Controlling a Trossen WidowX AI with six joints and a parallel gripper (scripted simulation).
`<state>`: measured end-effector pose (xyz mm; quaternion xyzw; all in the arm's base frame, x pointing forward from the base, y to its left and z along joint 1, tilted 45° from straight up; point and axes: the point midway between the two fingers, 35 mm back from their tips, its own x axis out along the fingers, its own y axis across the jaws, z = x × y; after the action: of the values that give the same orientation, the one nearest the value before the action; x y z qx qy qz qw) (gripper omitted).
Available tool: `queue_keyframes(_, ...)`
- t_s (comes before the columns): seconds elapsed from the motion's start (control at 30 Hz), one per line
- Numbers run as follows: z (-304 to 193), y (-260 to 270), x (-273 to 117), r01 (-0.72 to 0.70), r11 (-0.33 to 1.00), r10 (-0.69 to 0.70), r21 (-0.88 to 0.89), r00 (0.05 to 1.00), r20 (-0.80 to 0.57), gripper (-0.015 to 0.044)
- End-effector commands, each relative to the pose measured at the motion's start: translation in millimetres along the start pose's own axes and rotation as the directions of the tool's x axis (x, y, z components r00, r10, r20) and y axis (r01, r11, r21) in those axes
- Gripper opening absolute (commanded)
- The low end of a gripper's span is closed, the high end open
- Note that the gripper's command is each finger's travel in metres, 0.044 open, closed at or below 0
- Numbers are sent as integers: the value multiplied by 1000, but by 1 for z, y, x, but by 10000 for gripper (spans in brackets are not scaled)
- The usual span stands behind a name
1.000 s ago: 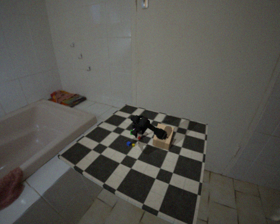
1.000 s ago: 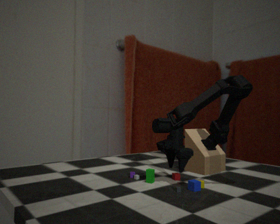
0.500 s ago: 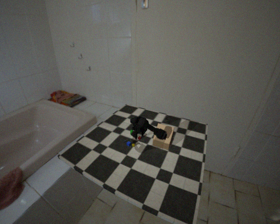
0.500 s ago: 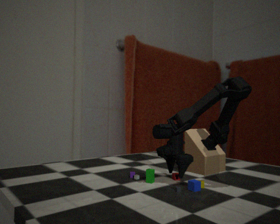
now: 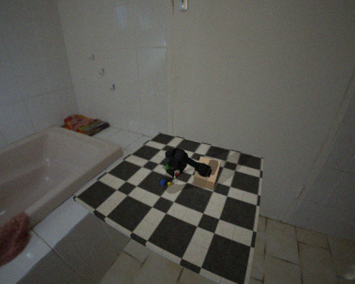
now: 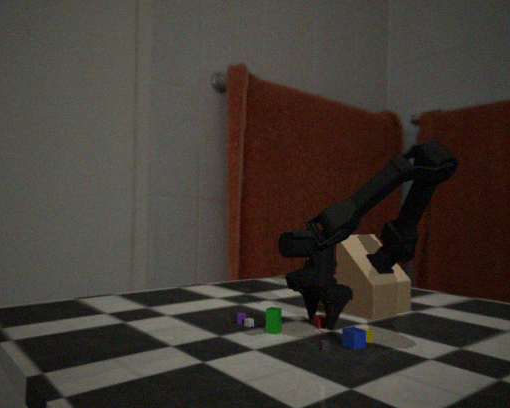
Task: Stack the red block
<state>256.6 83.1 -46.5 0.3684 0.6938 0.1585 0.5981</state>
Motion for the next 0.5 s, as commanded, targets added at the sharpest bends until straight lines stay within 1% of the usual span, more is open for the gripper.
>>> queue_keyframes(0.0, -1, 0, 1, -4, 1000, 4, 6, 1000, -3, 440)
queue_keyframes(0.07, -1, 0, 0, -4, 1000, 4, 6, 1000, -3, 440)
queue_keyframes(0.47, -1, 0, 0, -4, 1000, 4, 6, 1000, -3, 125)
